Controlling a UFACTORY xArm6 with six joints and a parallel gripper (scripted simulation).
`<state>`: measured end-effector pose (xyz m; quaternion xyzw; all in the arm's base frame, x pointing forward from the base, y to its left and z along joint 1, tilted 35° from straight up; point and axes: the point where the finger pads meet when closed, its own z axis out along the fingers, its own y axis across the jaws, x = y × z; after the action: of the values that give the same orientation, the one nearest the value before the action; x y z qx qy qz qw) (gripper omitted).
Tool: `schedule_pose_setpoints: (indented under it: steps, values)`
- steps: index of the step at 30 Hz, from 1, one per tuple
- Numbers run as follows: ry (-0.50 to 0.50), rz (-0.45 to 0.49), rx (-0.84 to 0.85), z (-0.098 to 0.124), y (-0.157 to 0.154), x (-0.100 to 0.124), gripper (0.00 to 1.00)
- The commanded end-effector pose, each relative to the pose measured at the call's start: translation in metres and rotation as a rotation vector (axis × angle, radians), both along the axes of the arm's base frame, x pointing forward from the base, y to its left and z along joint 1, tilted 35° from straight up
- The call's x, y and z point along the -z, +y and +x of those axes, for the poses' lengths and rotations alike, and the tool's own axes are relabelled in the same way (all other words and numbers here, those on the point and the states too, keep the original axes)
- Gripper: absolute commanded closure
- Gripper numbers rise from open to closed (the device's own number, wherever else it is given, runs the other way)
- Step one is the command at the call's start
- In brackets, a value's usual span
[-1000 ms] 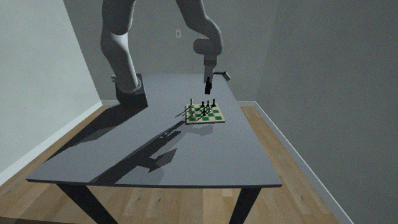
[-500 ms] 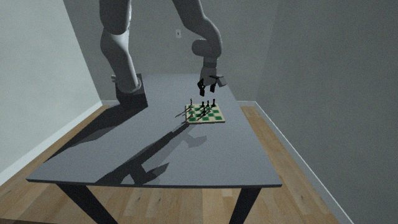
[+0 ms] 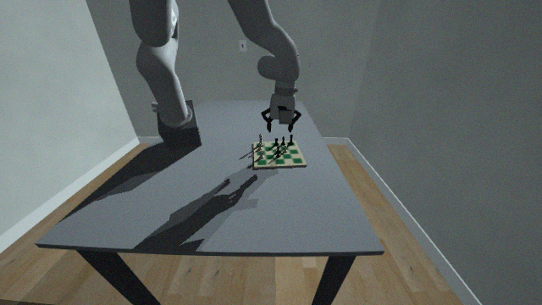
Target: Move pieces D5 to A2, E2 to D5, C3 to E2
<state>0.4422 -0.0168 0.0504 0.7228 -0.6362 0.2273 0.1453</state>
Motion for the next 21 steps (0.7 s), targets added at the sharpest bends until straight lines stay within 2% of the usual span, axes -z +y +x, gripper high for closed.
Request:
schedule_pose_setpoints:
  steps: [1, 6, 8, 9, 12, 13, 20, 21]
  values:
    - [-0.164, 0.035, 0.224, -0.0030, -0.0062, -0.0033, 0.00]
    - [-0.269, 0.072, 0.400, -0.0043, -0.0083, -0.0039, 0.00]
    - [-0.269, 0.072, 0.400, -0.0043, -0.0083, -0.0039, 0.00]
    - [-0.334, 0.092, 0.502, -0.0044, -0.0084, -0.0039, 0.00]
    - [-0.389, 0.106, 0.585, -0.0044, -0.0085, -0.0039, 0.00]
    - [-0.411, 0.111, 0.616, -0.0044, -0.0085, -0.0039, 0.66]
    - [-0.586, 0.132, 0.824, -0.0044, -0.0085, -0.0039, 0.66]
    - [-0.586, 0.132, 0.824, -0.0044, -0.0085, -0.0039, 0.66]
